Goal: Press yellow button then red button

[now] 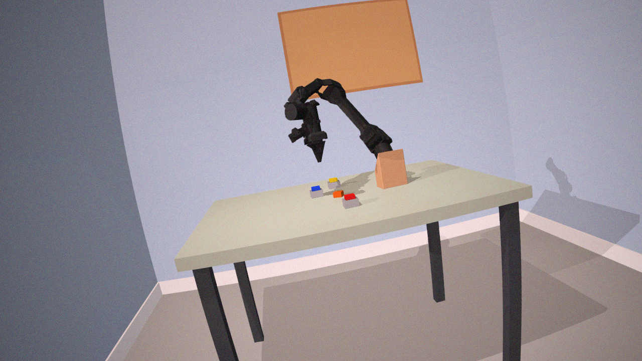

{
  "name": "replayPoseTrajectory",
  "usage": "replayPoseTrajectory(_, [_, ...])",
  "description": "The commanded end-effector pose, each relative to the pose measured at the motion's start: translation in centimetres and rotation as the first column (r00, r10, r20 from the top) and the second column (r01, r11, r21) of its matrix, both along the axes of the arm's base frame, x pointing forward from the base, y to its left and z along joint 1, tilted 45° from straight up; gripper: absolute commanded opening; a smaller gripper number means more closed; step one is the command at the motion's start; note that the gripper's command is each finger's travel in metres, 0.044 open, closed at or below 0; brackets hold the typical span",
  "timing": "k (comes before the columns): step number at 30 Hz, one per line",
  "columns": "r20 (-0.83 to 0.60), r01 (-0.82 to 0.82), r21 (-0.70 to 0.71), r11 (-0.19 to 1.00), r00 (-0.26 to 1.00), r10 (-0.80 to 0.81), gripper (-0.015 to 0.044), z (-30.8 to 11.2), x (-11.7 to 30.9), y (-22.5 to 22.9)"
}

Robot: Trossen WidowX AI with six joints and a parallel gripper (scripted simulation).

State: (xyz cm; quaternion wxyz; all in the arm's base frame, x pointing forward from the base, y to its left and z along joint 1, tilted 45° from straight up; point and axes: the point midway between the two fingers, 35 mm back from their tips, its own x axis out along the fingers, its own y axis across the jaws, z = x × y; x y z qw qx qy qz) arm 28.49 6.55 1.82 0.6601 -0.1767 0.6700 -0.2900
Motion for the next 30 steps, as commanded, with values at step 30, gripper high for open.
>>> replayPoseTrajectory(30, [0.024,0.027,-0.102,0.994,0.999,-0.025,0.0020,-15.6,-5.0,3.7])
